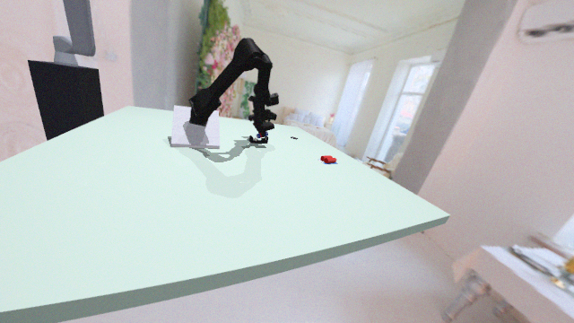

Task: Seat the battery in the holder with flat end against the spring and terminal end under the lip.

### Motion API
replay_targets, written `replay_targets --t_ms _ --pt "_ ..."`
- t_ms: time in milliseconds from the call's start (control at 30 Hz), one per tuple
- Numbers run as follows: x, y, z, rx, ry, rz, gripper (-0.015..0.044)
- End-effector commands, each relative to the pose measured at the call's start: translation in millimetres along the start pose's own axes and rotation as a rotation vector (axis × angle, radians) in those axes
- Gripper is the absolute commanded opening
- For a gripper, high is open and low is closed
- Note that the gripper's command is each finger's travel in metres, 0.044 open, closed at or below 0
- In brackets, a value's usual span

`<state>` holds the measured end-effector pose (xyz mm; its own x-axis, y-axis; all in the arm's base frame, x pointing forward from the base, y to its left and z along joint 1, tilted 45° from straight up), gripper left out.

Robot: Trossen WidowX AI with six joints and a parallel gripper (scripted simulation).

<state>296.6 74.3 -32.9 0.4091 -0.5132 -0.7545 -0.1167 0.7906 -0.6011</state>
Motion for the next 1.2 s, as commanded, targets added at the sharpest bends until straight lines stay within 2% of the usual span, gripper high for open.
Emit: replay_targets --t_ms 0,867,1167 --pt "1 -1 -1 -0.001 -0.021 0.010 0.0085" --pt "5 -6 -13 -0.017 -0.163 0.036 0.0085" --pt "6 -7 -15 -0.019 -0.167 0.042 0.0085"
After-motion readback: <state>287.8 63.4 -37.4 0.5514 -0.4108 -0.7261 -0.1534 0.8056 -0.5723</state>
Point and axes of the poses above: the point midway between the two fingers, 35 mm back from their tips, its own x axis out along the fingers, its own y axis across the jaws, z = x × y, the point moved 3 cm from there along -x, back along the fingers, and after that the axes turned 10 degrees about x, right-handed, at the moved point
